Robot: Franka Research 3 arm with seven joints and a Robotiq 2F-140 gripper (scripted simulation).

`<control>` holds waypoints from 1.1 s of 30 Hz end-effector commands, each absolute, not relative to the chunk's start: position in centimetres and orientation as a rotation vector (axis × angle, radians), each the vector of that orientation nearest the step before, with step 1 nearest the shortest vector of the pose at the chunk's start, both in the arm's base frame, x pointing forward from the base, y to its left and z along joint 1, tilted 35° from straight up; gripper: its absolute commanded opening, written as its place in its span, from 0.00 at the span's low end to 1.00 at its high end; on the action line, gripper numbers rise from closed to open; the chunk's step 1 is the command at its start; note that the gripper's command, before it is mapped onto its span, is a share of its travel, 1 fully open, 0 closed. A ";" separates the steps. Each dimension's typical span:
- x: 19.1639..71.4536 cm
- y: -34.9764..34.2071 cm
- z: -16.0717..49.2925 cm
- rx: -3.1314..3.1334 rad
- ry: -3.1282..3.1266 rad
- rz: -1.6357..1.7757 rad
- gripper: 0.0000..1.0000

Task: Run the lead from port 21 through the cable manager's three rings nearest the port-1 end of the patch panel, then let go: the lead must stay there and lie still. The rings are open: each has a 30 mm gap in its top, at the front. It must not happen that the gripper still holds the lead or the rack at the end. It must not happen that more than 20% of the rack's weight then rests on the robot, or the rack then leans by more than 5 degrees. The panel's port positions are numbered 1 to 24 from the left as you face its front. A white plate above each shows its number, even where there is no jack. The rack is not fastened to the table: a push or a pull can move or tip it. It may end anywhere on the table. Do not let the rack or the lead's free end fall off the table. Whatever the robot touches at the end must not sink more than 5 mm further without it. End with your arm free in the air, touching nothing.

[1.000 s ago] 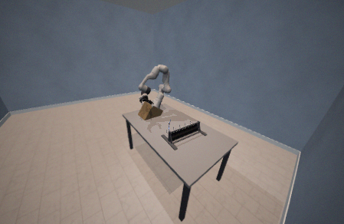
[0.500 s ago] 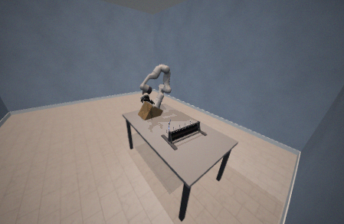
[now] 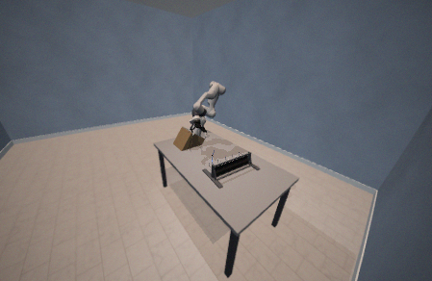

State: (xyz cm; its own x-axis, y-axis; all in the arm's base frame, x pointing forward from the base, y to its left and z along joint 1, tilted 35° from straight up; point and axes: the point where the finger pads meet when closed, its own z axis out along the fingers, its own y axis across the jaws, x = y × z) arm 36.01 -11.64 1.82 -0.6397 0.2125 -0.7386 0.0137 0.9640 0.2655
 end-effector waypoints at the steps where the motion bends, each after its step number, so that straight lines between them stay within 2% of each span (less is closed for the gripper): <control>1: 33.9 -9.5 0.6 0.440 2.393 0.372 1.00; 21: 37.7 6.3 3.4 0.200 2.827 0.513 1.00; 33: 38.1 8.0 3.6 -0.007 3.015 0.526 1.00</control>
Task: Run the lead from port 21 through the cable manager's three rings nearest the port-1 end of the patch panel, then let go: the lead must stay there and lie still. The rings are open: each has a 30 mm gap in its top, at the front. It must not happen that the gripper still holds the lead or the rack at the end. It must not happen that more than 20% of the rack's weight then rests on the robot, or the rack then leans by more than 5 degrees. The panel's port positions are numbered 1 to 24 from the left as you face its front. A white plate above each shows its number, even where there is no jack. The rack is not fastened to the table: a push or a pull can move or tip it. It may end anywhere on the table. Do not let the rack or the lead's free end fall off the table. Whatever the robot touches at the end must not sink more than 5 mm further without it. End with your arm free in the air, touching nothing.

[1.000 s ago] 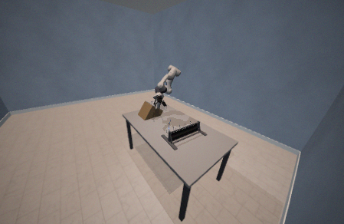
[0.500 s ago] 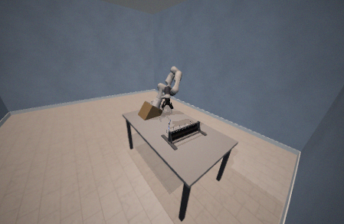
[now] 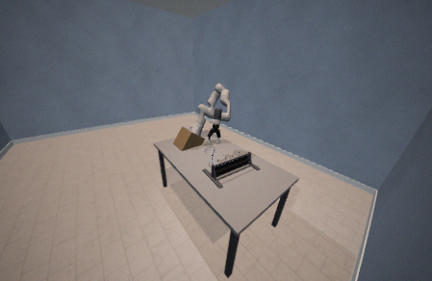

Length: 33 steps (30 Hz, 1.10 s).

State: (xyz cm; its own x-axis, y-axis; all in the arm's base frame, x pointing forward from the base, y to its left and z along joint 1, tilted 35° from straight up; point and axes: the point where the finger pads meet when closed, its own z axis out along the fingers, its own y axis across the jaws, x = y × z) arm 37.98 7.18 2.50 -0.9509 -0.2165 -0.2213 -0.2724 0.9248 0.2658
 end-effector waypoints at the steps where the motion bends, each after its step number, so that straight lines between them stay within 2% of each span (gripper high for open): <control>1: 38.1 8.0 3.6 -0.004 3.026 0.527 1.00; 10: 38.1 8.0 3.6 0.121 3.098 0.567 1.00; 33: 38.1 8.0 3.6 1.228 3.117 0.808 1.00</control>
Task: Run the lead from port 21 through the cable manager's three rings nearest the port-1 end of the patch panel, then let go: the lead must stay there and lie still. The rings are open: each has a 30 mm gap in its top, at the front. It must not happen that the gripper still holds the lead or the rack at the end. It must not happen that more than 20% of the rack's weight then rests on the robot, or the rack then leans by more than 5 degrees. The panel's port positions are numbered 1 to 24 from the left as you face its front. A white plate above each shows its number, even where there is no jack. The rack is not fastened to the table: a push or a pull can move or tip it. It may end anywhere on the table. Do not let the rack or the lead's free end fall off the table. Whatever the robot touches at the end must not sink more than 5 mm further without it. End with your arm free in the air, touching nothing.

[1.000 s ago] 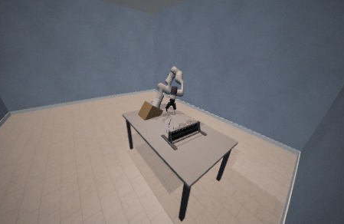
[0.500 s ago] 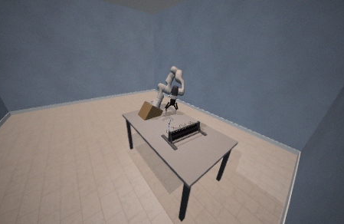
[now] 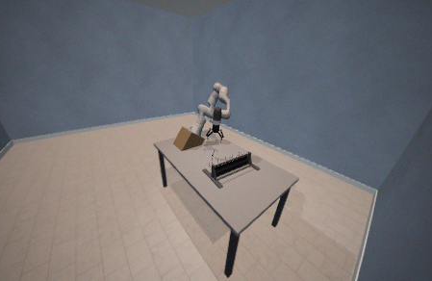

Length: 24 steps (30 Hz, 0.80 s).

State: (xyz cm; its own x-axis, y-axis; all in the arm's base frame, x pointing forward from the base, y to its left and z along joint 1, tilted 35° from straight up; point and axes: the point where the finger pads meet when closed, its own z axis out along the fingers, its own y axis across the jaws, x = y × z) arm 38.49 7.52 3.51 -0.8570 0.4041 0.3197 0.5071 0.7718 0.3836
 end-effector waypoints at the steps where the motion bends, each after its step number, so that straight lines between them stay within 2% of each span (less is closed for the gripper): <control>1: 38.1 8.0 3.6 -1.048 -2.539 -0.664 1.00; 8: 38.1 8.0 3.6 -1.280 -2.356 -0.639 1.00; 24: 38.1 8.0 3.6 -1.280 -2.356 -0.639 1.00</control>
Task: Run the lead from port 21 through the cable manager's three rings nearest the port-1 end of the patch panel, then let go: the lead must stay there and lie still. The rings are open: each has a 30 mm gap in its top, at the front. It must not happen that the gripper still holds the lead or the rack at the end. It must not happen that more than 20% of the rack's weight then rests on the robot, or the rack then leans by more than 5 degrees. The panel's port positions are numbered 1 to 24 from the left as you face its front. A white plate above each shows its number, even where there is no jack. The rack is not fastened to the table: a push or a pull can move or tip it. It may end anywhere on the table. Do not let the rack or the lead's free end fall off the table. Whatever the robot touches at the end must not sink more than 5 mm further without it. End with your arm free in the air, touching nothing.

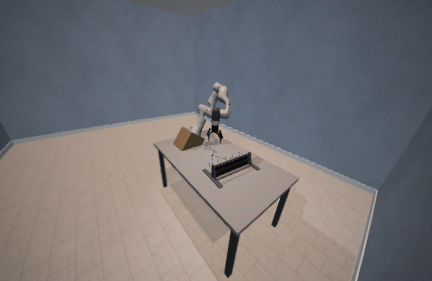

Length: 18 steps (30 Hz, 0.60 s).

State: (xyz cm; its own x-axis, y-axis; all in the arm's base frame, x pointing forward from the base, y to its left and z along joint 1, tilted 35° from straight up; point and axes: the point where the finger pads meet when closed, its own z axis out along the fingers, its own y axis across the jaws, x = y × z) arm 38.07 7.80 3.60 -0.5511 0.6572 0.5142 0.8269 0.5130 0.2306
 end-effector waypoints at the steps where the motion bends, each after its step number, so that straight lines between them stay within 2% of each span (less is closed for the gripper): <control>1: 38.1 8.0 3.6 -1.280 -2.356 -0.639 1.00; 15: 38.1 8.0 3.6 -1.280 -2.356 -0.639 1.00; 16: 38.1 8.0 3.6 -1.280 -2.356 -0.639 0.00; 18: 38.1 8.0 3.6 -1.280 -2.356 -0.639 0.00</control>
State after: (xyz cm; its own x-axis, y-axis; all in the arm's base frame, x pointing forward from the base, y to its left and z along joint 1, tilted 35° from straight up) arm 38.06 7.82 3.61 -0.5234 0.6733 0.5222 0.8446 0.4910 0.2134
